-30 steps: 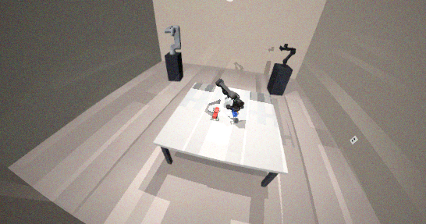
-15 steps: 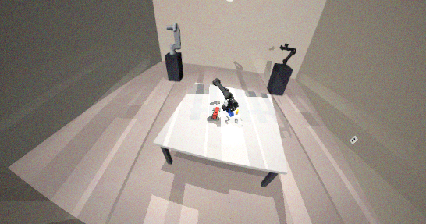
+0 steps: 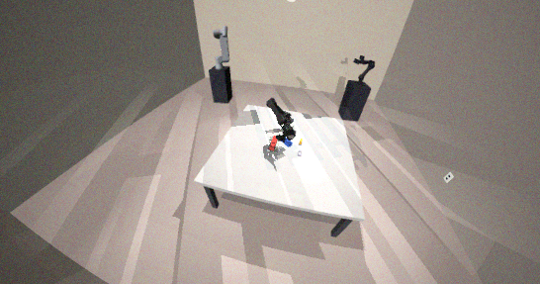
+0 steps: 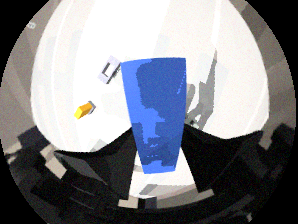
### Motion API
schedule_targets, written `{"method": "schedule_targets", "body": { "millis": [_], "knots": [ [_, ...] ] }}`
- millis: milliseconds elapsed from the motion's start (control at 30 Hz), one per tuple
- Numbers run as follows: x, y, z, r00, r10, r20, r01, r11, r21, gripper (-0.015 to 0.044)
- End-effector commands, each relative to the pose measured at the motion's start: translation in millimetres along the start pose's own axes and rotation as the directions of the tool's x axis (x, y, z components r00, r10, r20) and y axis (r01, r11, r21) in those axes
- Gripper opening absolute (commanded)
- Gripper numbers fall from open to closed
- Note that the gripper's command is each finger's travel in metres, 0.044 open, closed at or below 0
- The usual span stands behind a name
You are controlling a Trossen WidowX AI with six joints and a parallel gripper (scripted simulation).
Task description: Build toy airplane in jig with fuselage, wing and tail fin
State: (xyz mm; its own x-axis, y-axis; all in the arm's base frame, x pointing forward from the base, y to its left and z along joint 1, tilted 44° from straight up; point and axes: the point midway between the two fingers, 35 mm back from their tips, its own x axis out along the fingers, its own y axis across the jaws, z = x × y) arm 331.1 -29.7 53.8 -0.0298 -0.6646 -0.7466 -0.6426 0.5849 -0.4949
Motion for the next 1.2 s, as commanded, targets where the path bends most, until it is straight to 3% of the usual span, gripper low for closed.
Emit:
{"method": "schedule_targets", "body": {
  "millis": [0,567,1167],
  "knots": [
    [-0.7,-7.1,-9.6,1.000,-0.009,0.006,0.010,0.998,-0.061,0.0000],
    [8.9,-30.4,-58.9,1.000,-0.020,-0.003,0.017,0.935,-0.354,0.0000],
    [19.2,-44.3,-114.2,0.999,-0.035,-0.028,0.010,0.774,-0.634,0.0000]
  ]
}}
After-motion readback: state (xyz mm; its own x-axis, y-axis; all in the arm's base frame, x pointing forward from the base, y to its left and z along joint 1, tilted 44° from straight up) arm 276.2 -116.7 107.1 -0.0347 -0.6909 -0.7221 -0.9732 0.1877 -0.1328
